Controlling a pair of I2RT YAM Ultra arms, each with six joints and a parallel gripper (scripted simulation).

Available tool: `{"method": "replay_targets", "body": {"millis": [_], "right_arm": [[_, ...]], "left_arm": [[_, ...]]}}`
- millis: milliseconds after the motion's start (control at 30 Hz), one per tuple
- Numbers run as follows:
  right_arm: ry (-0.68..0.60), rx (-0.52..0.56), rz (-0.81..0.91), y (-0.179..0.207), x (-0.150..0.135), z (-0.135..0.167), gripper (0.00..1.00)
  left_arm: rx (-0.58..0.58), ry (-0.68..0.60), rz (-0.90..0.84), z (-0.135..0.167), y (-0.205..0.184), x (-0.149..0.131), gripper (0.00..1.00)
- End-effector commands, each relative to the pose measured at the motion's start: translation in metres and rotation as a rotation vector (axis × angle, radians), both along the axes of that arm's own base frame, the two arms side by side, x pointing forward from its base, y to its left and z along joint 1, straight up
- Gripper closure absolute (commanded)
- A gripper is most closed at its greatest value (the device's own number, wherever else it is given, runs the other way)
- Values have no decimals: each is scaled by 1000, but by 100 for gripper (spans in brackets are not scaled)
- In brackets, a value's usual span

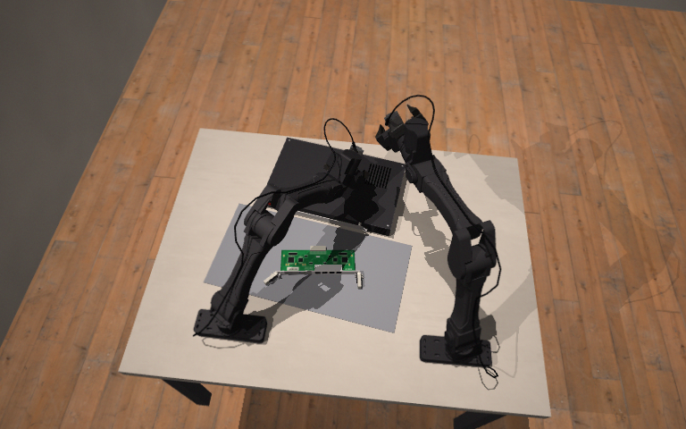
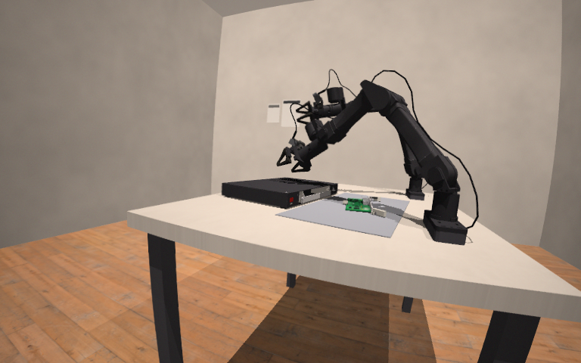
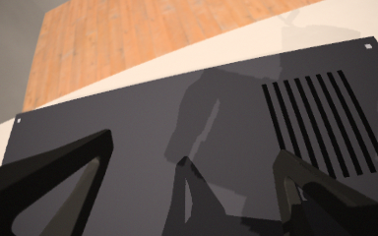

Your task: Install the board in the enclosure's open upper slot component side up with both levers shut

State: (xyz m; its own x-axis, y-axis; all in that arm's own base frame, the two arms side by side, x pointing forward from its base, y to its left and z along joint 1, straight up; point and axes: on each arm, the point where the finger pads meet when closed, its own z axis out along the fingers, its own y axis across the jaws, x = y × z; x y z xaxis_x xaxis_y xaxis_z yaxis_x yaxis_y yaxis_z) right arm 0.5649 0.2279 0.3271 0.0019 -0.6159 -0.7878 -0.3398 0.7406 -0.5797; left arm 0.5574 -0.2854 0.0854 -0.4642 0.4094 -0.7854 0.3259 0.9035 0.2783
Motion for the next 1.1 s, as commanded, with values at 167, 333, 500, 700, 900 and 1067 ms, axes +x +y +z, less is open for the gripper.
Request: {"method": "replay_targets", "body": {"millis": [167, 333, 500, 700, 900, 1067], "right_arm": [[-12, 6, 0, 0, -1, 6, 0], [-12, 6, 0, 0, -1, 6, 0], [-12, 6, 0, 0, -1, 6, 0], [44, 21, 30, 8, -18, -1, 0], [121, 58, 112, 24, -86, 7, 0], [220, 65, 186, 36, -146, -12, 0]], "left_arm": [[-11, -18, 0, 10, -1, 2, 0], [-11, -18, 0, 10, -1, 2, 0], [-11, -18, 0, 10, -1, 2, 0], [42, 49, -112, 0, -7, -17, 45], [126, 173, -350, -9, -9, -78, 53], [166, 253, -508, -14, 0, -130, 53]]}}
